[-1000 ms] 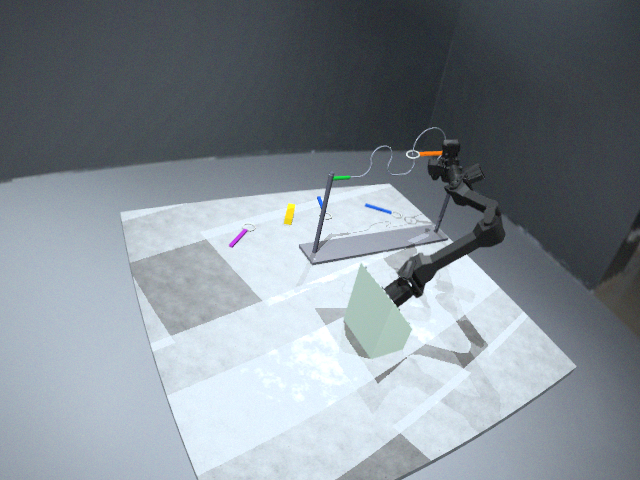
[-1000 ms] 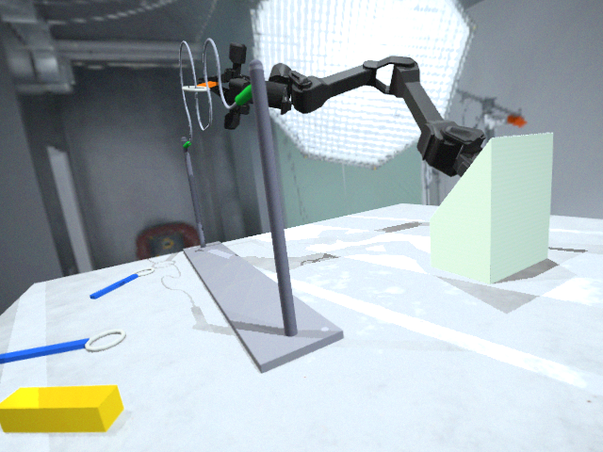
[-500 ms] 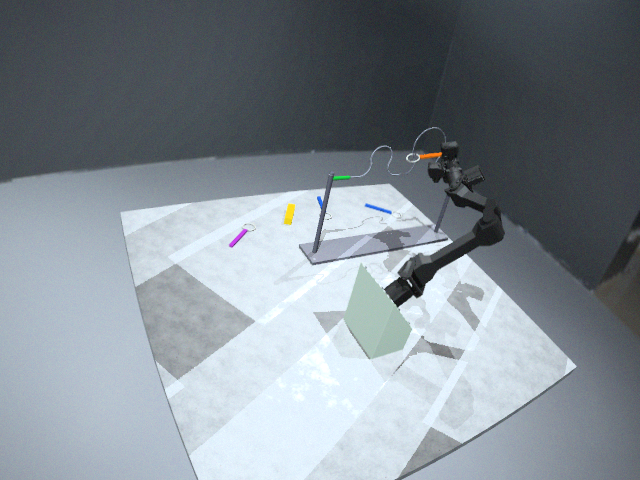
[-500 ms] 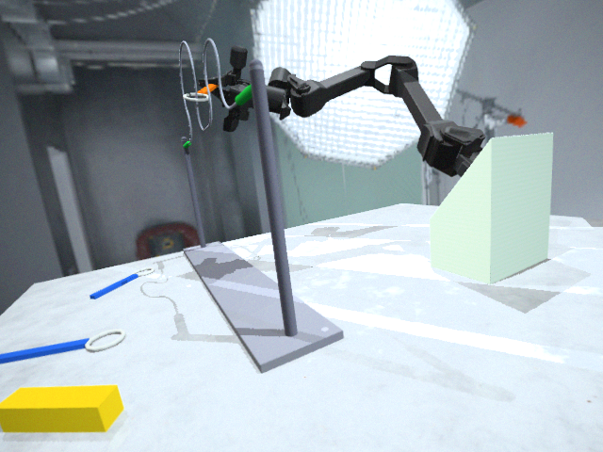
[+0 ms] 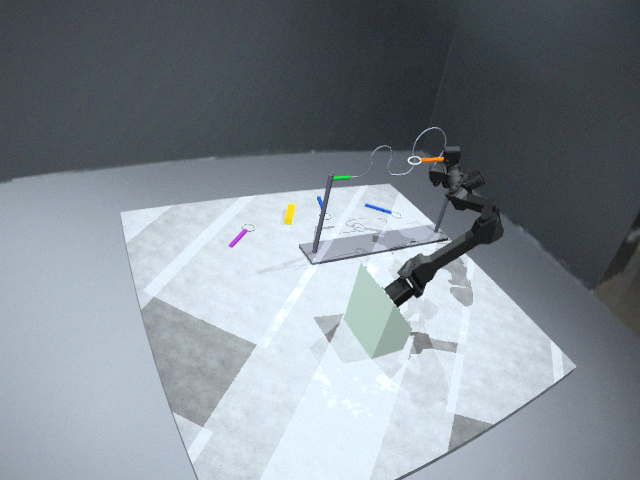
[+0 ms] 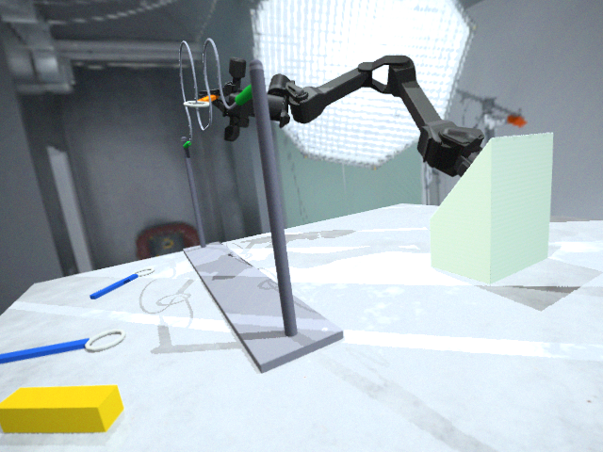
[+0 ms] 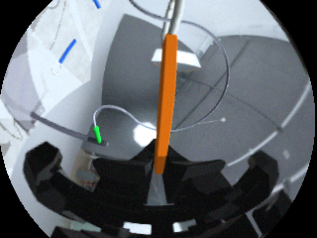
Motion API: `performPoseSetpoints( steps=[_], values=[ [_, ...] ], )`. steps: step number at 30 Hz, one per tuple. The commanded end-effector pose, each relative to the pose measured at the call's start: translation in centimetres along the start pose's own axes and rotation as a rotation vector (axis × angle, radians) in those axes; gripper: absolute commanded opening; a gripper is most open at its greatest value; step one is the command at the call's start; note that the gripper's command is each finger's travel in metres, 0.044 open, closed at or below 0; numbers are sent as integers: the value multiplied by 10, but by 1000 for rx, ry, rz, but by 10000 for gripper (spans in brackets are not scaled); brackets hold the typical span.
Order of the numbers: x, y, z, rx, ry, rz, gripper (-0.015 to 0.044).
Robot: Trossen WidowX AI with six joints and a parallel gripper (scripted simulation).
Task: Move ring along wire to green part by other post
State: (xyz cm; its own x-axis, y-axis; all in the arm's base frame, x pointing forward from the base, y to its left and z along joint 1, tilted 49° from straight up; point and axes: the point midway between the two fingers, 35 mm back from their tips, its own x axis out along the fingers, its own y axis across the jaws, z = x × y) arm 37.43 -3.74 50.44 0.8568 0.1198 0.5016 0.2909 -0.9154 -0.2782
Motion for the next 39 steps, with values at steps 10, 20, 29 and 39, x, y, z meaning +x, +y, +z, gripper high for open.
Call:
performPoseSetpoints(
  steps=[10,20,29,39],
  values=[
    [-8,39,5,216,29,121,-150],
    [-19,73,17,425,57,240,-150],
    [-32,100,34,618,82,351,-150],
    [-49,124,60,833,110,475,-150]
  ],
)
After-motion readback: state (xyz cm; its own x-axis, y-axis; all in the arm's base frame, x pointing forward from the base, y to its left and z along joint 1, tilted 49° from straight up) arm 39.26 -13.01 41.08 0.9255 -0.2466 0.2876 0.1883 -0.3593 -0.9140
